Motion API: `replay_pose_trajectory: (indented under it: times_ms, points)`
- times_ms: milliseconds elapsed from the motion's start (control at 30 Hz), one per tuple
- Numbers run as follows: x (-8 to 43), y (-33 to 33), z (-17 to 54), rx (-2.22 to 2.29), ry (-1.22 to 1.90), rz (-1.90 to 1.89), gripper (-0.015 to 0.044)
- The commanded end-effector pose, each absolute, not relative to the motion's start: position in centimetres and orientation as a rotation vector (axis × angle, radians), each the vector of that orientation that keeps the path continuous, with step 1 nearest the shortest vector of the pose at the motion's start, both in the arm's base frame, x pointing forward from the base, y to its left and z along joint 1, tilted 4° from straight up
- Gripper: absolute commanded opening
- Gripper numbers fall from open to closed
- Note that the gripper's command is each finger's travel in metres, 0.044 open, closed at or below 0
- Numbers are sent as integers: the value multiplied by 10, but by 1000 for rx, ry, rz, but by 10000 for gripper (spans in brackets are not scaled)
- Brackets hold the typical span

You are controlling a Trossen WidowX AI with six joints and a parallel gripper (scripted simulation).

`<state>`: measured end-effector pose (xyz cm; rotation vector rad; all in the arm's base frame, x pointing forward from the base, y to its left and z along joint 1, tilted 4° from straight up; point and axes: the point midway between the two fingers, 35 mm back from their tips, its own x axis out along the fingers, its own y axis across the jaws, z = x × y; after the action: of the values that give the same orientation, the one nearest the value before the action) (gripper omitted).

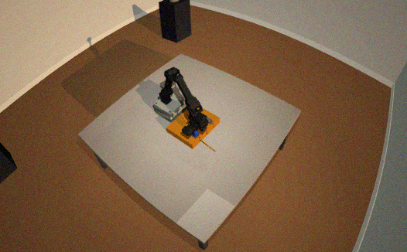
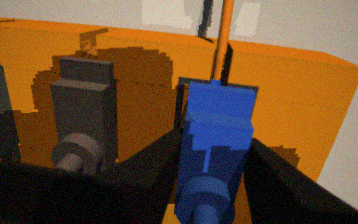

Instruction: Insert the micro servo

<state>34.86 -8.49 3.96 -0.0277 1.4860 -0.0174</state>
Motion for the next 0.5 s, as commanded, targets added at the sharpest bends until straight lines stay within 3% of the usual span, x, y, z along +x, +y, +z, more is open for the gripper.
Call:
replay_pose_trajectory:
  times_ms: [0, 467]
  points:
    - [348, -85, 35, -26, 1487, -21, 0]
    - [349, -85, 24, -26, 1487, -21, 0]
